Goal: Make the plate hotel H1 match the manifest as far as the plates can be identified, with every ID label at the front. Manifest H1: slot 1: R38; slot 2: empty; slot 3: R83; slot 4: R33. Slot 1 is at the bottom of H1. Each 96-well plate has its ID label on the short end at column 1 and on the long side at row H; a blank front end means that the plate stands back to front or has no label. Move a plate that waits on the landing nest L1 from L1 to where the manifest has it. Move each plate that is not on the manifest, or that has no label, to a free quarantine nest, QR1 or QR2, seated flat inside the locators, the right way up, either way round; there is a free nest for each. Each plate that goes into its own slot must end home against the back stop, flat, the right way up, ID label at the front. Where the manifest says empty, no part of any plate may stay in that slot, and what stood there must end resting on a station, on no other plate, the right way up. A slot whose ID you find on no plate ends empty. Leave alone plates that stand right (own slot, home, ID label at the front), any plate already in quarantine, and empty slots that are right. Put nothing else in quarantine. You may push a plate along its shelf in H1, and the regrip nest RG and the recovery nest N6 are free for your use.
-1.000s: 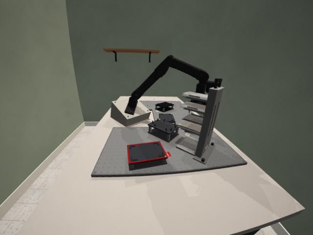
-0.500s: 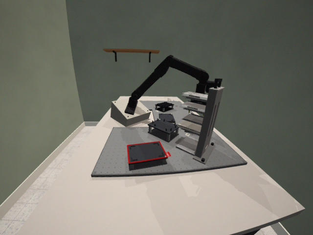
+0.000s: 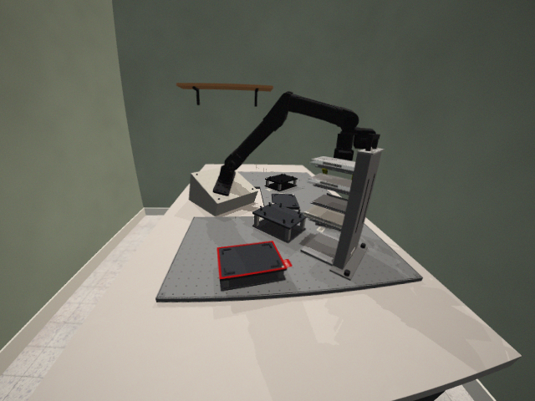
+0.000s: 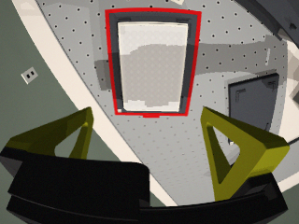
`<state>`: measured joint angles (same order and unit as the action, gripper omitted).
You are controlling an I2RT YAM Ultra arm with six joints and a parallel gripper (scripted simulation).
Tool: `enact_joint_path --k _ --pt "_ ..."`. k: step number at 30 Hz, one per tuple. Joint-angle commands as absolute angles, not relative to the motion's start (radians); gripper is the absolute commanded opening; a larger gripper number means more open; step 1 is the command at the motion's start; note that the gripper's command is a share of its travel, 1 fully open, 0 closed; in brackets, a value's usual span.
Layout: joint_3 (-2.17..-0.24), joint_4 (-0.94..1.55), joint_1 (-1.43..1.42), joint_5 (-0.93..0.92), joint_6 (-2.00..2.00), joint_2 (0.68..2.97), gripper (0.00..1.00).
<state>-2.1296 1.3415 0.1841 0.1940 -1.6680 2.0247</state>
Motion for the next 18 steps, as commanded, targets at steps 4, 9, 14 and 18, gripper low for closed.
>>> enact_joint_path --k 4,9,14,18 --pt "-2.222 1.440 0.163 0.209 -1.686 2.033 1.00" --pt "-2.291 1.499 0.156 0.211 -1.692 2.043 1.00" --pt "-2.335 1.535 0.152 0.212 -1.696 2.053 1.00" --pt "-2.329 1.533 0.162 0.206 -1.691 2.044 1.00"
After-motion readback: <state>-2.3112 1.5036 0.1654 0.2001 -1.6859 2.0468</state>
